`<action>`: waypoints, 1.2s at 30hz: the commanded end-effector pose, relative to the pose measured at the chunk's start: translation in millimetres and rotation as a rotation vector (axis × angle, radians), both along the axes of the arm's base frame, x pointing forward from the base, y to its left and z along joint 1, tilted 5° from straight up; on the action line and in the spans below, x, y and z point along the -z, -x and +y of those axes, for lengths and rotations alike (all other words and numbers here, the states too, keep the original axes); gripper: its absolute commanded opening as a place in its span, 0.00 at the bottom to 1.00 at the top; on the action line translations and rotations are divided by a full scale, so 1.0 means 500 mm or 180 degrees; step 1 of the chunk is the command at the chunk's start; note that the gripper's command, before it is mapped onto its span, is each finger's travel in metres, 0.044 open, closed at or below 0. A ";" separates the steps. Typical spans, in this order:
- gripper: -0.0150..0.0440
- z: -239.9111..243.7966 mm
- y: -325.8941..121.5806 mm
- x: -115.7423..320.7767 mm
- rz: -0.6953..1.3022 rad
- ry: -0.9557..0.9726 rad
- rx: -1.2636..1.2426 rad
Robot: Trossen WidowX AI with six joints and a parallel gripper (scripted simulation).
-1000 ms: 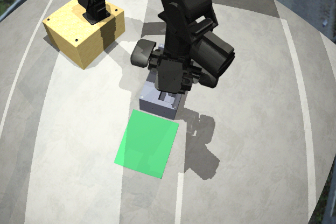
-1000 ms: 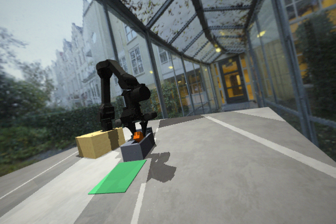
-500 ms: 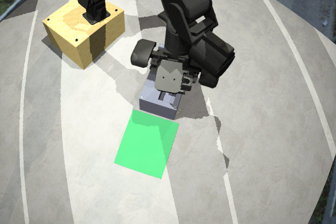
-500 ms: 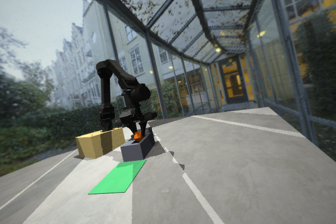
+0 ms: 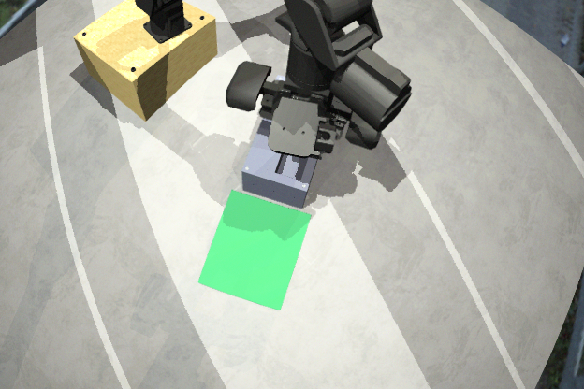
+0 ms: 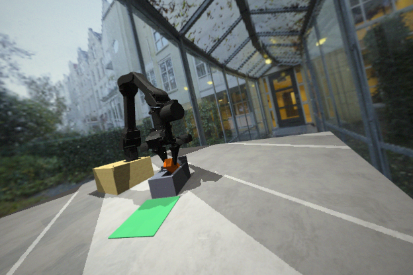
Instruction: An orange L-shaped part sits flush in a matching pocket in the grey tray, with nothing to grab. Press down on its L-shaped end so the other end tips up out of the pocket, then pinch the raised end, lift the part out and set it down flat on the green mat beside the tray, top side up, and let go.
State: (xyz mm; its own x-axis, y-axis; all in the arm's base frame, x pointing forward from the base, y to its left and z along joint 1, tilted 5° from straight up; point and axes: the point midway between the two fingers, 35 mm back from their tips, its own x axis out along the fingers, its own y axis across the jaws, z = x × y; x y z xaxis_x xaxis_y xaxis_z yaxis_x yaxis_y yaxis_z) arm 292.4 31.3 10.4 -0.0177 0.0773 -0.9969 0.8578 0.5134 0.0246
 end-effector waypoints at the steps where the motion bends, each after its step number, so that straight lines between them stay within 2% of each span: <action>1: 0.25 -0.001 -0.002 -0.018 -0.0026 -0.0005 -0.0003; 36: 0.25 -0.009 -0.003 -0.123 -0.0019 -0.0002 0.0000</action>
